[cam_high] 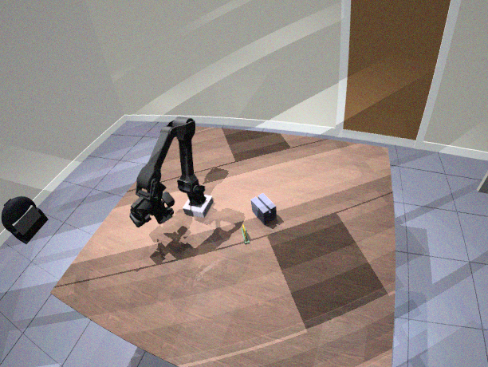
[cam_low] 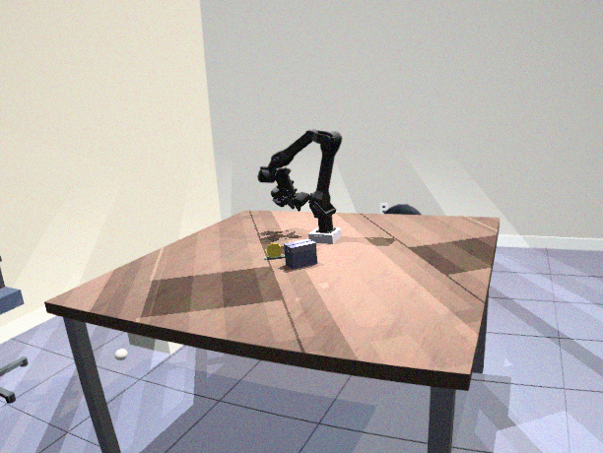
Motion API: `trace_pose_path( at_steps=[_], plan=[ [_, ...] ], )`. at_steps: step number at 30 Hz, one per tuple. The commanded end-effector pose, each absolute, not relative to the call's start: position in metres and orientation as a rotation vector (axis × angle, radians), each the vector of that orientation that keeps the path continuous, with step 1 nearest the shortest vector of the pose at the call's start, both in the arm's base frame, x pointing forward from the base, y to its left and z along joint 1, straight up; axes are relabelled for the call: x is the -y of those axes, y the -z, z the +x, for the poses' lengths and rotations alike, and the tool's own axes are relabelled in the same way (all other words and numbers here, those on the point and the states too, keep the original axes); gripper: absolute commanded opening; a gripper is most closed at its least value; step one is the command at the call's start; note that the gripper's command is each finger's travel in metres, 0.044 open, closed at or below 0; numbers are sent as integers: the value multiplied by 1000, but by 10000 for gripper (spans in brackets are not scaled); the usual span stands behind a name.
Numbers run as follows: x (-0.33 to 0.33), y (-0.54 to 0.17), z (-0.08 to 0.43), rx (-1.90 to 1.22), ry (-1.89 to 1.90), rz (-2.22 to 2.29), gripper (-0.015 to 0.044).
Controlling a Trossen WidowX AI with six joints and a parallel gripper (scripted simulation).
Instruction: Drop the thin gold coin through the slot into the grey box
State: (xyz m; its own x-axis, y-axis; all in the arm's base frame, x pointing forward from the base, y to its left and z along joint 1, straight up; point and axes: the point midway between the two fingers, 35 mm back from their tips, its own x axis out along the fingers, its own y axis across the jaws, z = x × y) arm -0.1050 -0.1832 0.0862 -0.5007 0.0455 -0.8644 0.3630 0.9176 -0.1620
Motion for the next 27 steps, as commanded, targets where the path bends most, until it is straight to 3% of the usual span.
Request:
trace_pose_path(
  at_steps=[1, 13, 27],
  plan=[
    [218, -94, -39, -1910, 592, 271, 161],
    [221, -106, 94, -1621, 747, 333, 161],
    [136, -121, 229, -1402, 794, 704, 161]
  ],
)
